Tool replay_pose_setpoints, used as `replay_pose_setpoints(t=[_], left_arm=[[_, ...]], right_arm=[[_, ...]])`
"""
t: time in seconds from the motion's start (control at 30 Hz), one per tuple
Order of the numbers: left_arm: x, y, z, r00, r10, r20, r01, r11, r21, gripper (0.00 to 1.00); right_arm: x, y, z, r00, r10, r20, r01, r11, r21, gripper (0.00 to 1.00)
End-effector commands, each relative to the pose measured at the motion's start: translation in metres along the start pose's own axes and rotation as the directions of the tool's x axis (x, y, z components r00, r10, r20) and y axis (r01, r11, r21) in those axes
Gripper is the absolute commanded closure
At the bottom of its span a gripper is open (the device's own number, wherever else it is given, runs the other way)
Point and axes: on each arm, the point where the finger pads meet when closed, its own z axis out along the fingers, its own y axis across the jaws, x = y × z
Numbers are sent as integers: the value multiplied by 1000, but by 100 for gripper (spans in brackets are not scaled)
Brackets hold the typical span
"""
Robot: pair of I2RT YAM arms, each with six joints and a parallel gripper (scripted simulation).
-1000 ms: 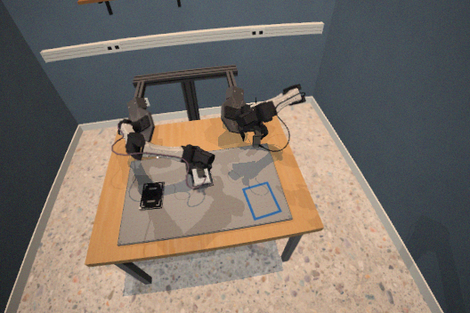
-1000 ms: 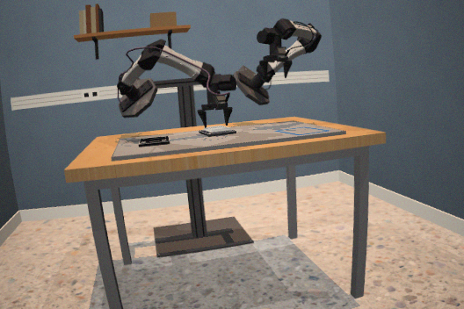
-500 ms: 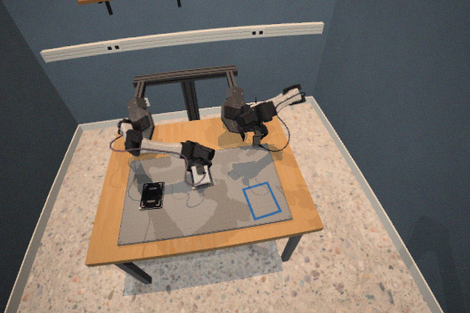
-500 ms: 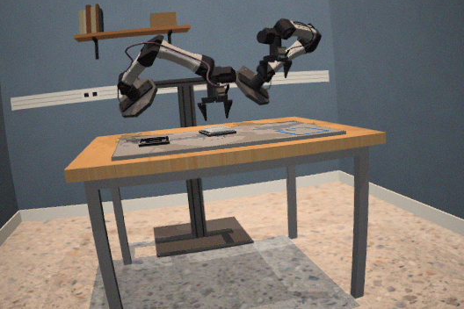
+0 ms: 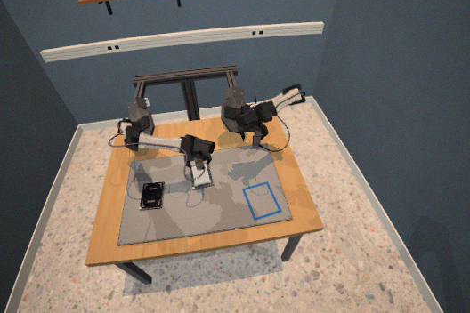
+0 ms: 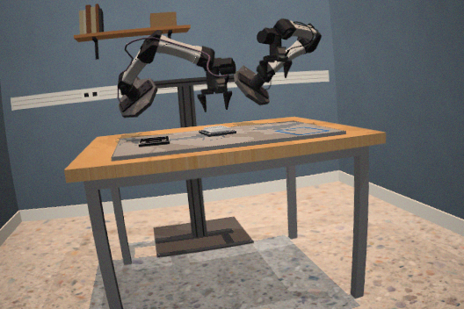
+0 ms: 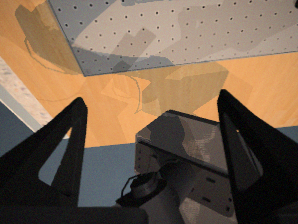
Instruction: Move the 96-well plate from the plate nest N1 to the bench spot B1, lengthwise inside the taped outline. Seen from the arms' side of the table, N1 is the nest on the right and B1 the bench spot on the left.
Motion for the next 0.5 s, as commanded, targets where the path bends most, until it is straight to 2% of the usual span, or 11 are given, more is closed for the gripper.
replay_pose_setpoints(t=[0.0, 0.1, 0.17, 0.47], left_arm=[[-4, 3, -6, 1000, -12, -4, 11, 997, -72, 0], [-4, 3, -6, 1000, -12, -4, 11, 997, -72, 0], [-4, 3, -6, 1000, -12, -4, 11, 997, -72, 0], [-4, 3, -6, 1000, -12, -4, 11, 997, -72, 0]], right_arm=[[0, 3, -22, 1000, -3, 2, 3, 1000, -13, 0], [-1, 2, -26, 1000, 0, 4, 0, 1000, -16, 0], [-6, -5, -17, 1000, 19, -11, -19, 1000, -3, 0], [-1, -4, -10, 1000, 3, -10, -3, 1000, 10, 0]])
